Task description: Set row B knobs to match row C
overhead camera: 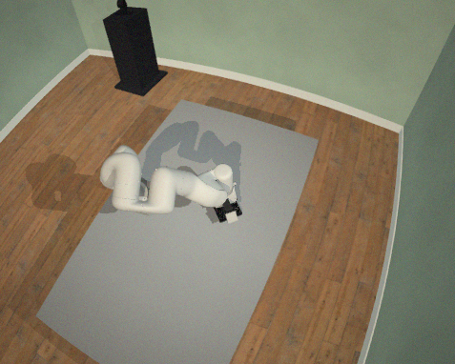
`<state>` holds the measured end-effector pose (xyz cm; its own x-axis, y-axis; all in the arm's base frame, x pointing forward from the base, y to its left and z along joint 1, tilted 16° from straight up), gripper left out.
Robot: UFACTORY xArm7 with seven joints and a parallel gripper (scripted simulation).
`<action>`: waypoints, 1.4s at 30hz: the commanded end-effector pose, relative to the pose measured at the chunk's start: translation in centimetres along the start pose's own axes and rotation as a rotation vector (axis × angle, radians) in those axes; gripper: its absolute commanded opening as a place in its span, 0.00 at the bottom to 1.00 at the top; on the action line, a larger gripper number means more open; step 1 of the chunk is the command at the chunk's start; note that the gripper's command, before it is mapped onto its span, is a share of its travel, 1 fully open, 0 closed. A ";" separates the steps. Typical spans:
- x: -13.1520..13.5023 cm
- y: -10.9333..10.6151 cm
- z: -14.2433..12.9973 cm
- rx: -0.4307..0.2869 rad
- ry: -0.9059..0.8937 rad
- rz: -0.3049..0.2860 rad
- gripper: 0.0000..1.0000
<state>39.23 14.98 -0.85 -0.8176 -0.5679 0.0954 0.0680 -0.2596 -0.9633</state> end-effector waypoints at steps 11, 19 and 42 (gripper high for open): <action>-0.1 -0.1 0.0 0.001 0.008 0.004 0.08; -0.1 -0.1 0.0 0.001 0.008 0.004 0.19; -0.1 -0.4 0.0 0.001 0.008 0.004 0.19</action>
Point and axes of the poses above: the point where the finger pads meet when closed, its own y axis out along the fingers, its own x axis across the jaws, z = x × y, the point moved 4 cm from there along -y, back along the fingers, and after that the axes turned 13 degrees about y, right-handed, at the moved point
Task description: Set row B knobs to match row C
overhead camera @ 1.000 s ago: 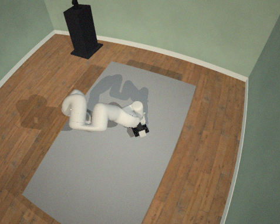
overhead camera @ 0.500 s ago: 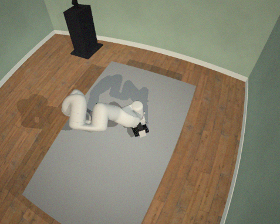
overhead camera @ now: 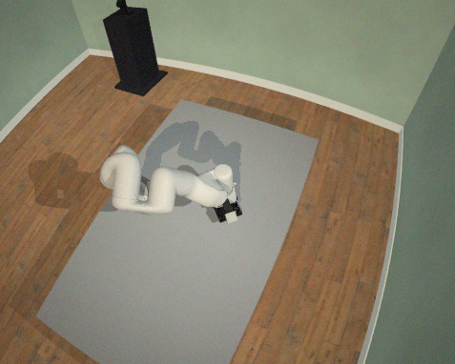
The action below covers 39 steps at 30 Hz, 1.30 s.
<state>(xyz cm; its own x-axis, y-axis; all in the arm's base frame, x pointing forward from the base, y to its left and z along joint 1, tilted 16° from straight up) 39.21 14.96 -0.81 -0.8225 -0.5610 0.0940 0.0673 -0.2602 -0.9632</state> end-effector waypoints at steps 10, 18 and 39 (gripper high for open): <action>-0.2 -2.2 0.0 0.001 -0.001 0.005 0.19; -0.2 -3.6 0.0 0.001 -0.001 0.005 0.19; -0.2 -3.7 0.0 0.001 -0.012 0.004 0.19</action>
Point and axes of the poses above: the point where the finger pads meet when closed, its own y axis out along the fingers, its own x axis across the jaws, z = x × y, the point moved 4 cm from there along -y, back along the fingers, and after that the axes turned 13 degrees about y, right-handed, at the moved point
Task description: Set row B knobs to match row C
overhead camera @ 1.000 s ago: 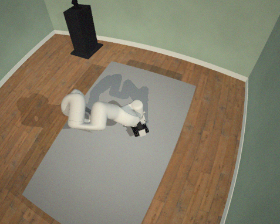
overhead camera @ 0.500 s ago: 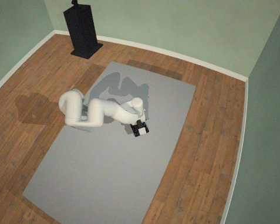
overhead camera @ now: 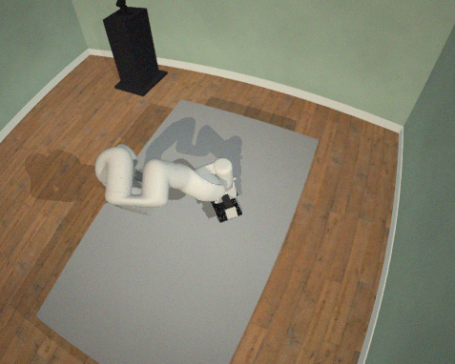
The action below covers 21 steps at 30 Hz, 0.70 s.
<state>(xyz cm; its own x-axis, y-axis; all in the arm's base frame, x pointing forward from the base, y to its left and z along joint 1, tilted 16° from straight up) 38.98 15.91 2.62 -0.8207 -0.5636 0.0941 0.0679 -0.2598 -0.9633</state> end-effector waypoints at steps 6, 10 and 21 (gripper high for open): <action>-0.1 -0.1 -0.1 0.000 -0.106 0.001 0.19; 0.0 -0.1 -0.2 -0.001 -0.245 -0.003 0.19; 0.1 0.0 -0.4 -0.004 -0.564 -0.010 0.19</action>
Point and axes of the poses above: the point where the finger pads meet when closed, its own y axis out along the fingers, its own x axis across the jaws, z = x × y, the point moved 4 cm from there along -y, back along the fingers, and after that the axes turned 13 degrees about y, right-handed, at the moved point
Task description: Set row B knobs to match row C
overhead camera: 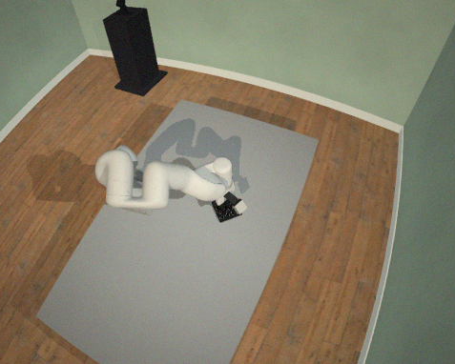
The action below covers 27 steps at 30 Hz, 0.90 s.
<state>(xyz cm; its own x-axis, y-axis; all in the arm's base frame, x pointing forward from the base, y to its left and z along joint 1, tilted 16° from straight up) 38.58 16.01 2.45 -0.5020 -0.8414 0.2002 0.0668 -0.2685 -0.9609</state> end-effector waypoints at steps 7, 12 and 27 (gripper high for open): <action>-0.1 -0.1 -0.1 -0.012 -0.345 -0.002 0.19; -0.1 -0.2 -0.2 -0.014 -0.487 -0.002 0.19; -0.1 -0.3 -0.4 -0.017 -0.882 -0.001 0.19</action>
<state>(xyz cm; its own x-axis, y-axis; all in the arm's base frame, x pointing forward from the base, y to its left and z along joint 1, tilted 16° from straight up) 38.19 16.21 2.50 0.2835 -0.9178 0.2779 0.0570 -0.2731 -0.9603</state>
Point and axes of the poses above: the point where the finger pads meet when closed, its own y axis out along the fingers, its own x axis across the jaws, z = x × y, the point moved 4 cm from there along -y, back along the fingers, and after that the axes turned 13 degrees about y, right-handed, at the moved point
